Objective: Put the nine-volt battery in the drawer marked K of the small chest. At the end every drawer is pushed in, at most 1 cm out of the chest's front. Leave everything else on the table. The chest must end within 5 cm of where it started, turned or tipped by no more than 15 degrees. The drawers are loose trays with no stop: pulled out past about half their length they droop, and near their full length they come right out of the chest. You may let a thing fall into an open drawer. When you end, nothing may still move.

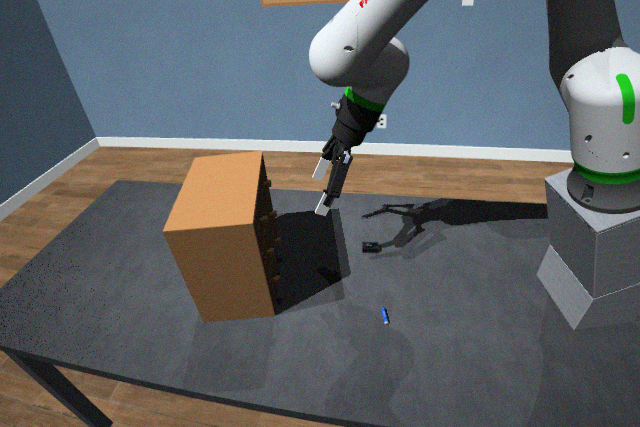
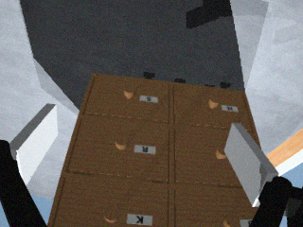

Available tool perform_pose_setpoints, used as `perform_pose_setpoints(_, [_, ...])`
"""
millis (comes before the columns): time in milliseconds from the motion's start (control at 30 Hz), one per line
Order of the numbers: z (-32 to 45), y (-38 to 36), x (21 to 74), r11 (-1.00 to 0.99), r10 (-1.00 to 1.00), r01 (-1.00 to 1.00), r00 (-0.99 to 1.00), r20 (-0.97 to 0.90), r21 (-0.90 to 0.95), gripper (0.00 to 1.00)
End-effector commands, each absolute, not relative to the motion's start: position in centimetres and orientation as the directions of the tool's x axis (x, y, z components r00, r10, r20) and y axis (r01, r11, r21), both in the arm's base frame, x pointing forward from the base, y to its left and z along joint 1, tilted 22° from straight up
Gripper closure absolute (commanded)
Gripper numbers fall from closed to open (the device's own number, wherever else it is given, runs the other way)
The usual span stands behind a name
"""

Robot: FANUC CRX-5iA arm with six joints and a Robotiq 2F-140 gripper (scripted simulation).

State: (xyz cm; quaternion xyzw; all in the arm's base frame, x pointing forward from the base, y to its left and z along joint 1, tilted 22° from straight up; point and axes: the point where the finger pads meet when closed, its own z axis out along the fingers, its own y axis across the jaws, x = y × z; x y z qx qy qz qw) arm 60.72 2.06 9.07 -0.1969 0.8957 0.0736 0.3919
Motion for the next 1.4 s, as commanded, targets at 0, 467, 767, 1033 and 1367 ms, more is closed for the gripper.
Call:
perform_pose_setpoints(0, [8.7,2.4,61.3,0.903,-0.272,-0.430,-0.555,-0.786,-0.009,0.00])
perform_pose_setpoints(467, [7.9,3.2,63.0,0.903,-0.209,-0.430,-0.422,-0.882,-0.008,0.00])
perform_pose_setpoints(767, [7.2,4.0,64.7,0.903,-0.144,-0.430,-0.282,-0.949,-0.009,0.00])
perform_pose_setpoints(1033, [6.6,4.6,66.0,0.903,-0.090,-0.430,-0.168,-0.982,-0.009,0.00])
perform_pose_setpoints(1367, [6.0,5.2,67.3,0.903,-0.031,-0.429,-0.043,-0.999,-0.009,0.00])
